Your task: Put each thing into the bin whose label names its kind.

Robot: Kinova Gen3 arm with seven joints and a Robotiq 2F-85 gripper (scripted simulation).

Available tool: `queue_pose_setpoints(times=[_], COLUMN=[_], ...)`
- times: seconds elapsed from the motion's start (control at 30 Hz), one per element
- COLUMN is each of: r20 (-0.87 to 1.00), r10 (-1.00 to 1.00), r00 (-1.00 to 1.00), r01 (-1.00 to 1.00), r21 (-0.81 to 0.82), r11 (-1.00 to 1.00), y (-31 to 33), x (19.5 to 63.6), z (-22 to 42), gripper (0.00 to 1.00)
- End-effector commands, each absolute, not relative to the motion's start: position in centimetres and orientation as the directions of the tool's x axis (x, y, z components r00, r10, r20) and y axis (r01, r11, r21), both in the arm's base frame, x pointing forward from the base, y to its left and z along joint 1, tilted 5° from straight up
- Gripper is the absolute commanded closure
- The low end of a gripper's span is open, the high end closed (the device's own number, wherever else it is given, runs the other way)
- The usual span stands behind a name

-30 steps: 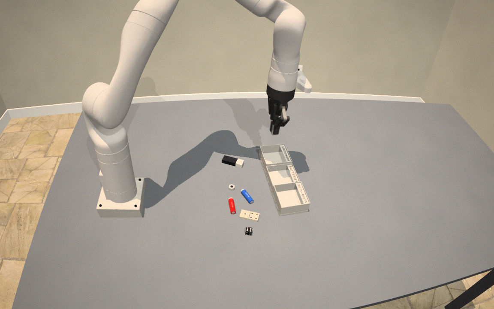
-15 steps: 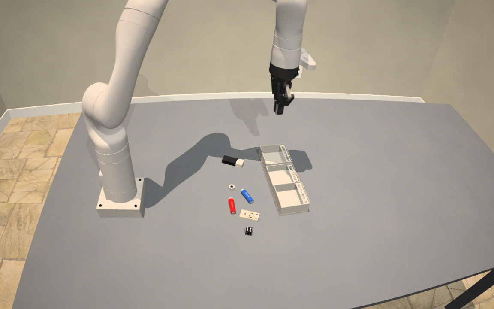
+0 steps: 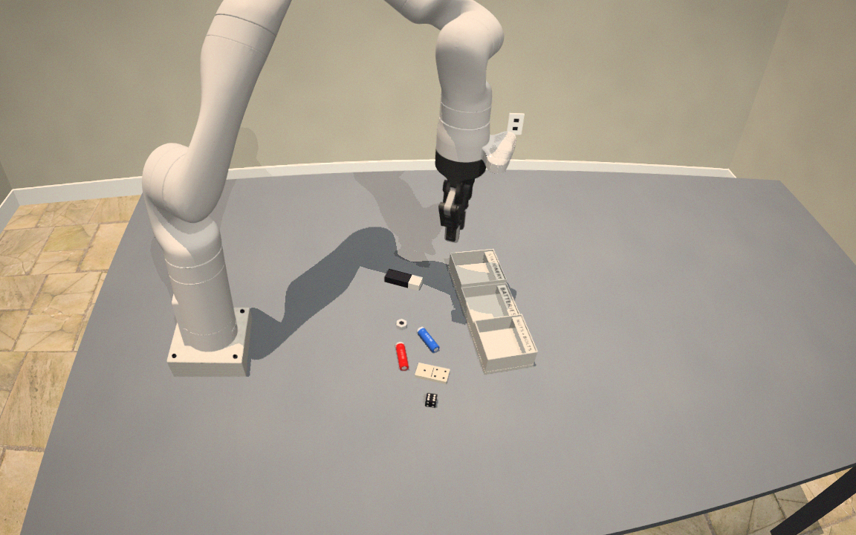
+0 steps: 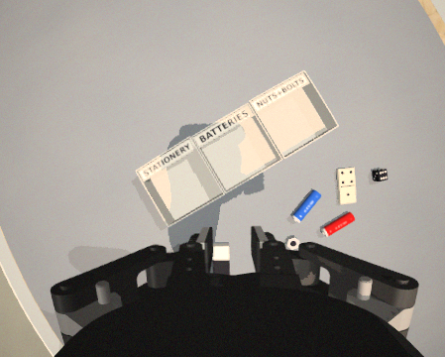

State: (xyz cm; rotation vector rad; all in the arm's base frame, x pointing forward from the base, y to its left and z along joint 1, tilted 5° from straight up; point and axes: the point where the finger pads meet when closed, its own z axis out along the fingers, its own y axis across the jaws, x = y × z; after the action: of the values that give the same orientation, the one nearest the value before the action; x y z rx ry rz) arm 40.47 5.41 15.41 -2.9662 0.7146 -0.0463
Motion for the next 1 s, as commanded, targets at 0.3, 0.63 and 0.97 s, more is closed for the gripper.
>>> queue_pose_setpoints(times=[0.3,0.63,0.97], r20=[-0.023,-0.023,-0.023], r10=[-0.642,-0.642,-0.642], r00=[0.766,0.766,0.766], r01=[-0.642,-0.642,-0.642], r21=[-0.080,-0.080,-0.080], r11=[-0.763,-0.763,-0.763], y=[1.8,0.5,0.6], x=[33.5,31.6,31.8], z=[8.4,6.8,6.8], gripper=[0.69,0.69,0.69])
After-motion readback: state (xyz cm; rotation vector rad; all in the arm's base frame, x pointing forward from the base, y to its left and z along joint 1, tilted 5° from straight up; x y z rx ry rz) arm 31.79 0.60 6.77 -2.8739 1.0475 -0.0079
